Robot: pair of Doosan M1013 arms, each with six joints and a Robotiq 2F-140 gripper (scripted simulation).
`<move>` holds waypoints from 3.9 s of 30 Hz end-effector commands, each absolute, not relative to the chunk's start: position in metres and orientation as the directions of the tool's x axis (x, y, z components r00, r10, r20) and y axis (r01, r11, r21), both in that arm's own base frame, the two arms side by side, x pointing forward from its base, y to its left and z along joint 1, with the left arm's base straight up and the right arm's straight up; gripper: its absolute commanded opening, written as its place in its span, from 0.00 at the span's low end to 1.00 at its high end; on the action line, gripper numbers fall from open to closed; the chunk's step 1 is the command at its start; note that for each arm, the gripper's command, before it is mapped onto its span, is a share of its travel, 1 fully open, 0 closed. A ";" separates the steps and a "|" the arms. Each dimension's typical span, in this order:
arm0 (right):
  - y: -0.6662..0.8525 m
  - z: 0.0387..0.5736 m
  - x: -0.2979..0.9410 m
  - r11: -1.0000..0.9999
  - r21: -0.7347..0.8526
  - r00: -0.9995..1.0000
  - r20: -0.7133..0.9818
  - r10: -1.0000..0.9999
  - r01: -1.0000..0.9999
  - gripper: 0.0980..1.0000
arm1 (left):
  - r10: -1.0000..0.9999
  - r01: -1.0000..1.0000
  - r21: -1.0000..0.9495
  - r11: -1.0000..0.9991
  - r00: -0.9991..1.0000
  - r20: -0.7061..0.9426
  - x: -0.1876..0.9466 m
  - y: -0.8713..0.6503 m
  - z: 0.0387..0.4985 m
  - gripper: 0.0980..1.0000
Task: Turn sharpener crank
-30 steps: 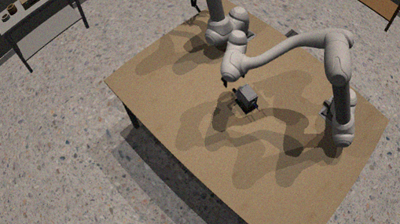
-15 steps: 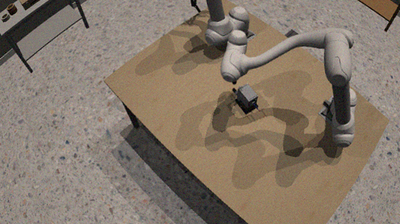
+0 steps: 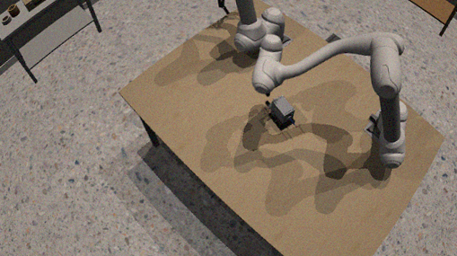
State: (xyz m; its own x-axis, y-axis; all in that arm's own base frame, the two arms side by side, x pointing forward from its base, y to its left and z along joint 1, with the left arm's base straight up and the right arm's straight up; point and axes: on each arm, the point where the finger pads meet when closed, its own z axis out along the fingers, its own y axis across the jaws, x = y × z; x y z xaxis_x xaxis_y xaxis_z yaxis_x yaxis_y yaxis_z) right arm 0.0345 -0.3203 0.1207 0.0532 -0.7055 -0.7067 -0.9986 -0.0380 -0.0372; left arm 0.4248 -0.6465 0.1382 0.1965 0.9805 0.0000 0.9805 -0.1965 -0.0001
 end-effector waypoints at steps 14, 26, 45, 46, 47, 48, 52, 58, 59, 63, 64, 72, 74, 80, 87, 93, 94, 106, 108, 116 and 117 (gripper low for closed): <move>-0.321 0.121 0.035 -0.038 -0.038 0.053 -0.706 -0.706 -0.999 1.00 | 0.980 0.980 0.001 -0.197 0.197 -0.001 0.425 -0.647 0.139 0.32; -0.321 0.121 0.035 -0.038 -0.038 0.053 -0.706 -0.706 -0.999 1.00 | 0.980 0.980 0.001 -0.197 0.197 -0.001 0.425 -0.647 0.139 0.32; -0.321 0.121 0.035 -0.038 -0.038 0.053 -0.706 -0.706 -0.999 1.00 | 0.980 0.980 0.001 -0.197 0.197 -0.001 0.425 -0.647 0.133 0.32; -0.321 0.121 0.035 -0.038 -0.038 0.053 -0.706 -0.706 -0.999 1.00 | 0.980 0.980 0.001 -0.197 0.197 -0.001 0.425 -0.647 0.132 0.32; -0.321 0.121 0.035 -0.038 -0.038 0.053 -0.706 -0.706 -0.999 1.00 | 0.980 0.980 0.001 -0.197 0.197 -0.001 0.425 -0.647 0.131 0.32; -0.321 0.121 0.035 -0.038 -0.038 0.053 -0.706 -0.706 -0.999 1.00 | 0.980 0.980 0.001 -0.197 0.197 -0.001 0.425 -0.647 0.129 0.32; -0.321 0.121 0.035 -0.038 -0.038 0.053 -0.706 -0.706 -0.999 1.00 | 0.980 0.980 0.001 -0.197 0.197 -0.001 0.425 -0.647 0.124 0.32; -0.321 0.121 0.035 -0.038 -0.038 0.053 -0.706 -0.706 -0.999 1.00 | 0.980 0.980 0.001 -0.197 0.197 -0.001 0.425 -0.647 0.117 0.32; -0.321 0.121 0.035 -0.038 -0.038 0.053 -0.706 -0.706 -0.999 1.00 | 0.980 0.980 0.001 -0.197 0.197 -0.001 0.425 -0.647 0.117 0.32; -0.321 0.121 0.035 -0.038 -0.038 0.053 -0.706 -0.706 -0.999 1.00 | 0.980 0.980 0.001 -0.197 0.197 -0.001 0.425 -0.647 0.111 0.32; -0.321 0.121 0.035 -0.038 -0.038 0.053 -0.706 -0.706 -0.999 1.00 | 0.980 0.980 0.001 -0.197 0.197 -0.001 0.425 -0.647 0.109 0.32; -0.321 0.121 0.035 -0.038 -0.038 0.053 -0.706 -0.706 -0.999 1.00 | 0.980 0.980 0.001 -0.197 0.197 -0.001 0.425 -0.648 0.099 0.32; -0.321 0.121 0.035 -0.038 -0.038 0.053 -0.706 -0.706 -0.999 1.00 | 0.980 0.980 0.001 -0.197 0.197 -0.001 0.425 -0.648 0.097 0.32; -0.321 0.121 0.035 -0.038 -0.038 0.053 -0.706 -0.706 -0.999 1.00 | 0.980 0.980 0.001 -0.197 0.197 -0.001 0.425 -0.648 0.094 0.32; -0.321 0.121 0.035 -0.038 -0.038 0.053 -0.706 -0.706 -0.999 1.00 | 0.980 0.980 0.001 -0.197 0.197 -0.001 0.425 -0.648 0.091 0.32; -0.321 0.121 0.035 -0.038 -0.038 0.053 -0.706 -0.706 -0.999 1.00 | 0.980 0.980 0.001 -0.197 0.197 -0.001 0.425 -0.648 0.091 0.32; -0.321 0.121 0.035 -0.038 -0.038 0.053 -0.706 -0.706 -0.999 1.00 | 0.980 0.980 0.001 -0.197 0.197 -0.001 0.425 -0.648 0.091 0.32; -0.321 0.121 0.035 -0.038 -0.038 0.053 -0.706 -0.706 -0.999 1.00 | 0.980 0.980 0.001 -0.197 0.197 -0.001 0.425 -0.648 0.091 0.32; -0.321 0.121 0.035 -0.038 -0.038 0.053 -0.706 -0.706 -0.999 1.00 | 0.980 0.980 0.001 -0.197 0.197 -0.001 0.425 -0.648 0.090 0.32; -0.321 0.121 0.035 -0.038 -0.038 0.053 -0.706 -0.706 -0.999 1.00 | 0.980 0.980 0.001 -0.197 0.197 -0.001 0.425 -0.648 0.088 0.32; -0.321 0.121 0.035 -0.038 -0.038 0.053 -0.706 -0.706 -0.999 1.00 | 0.980 0.980 0.001 -0.197 0.197 -0.001 0.425 -0.648 0.087 0.32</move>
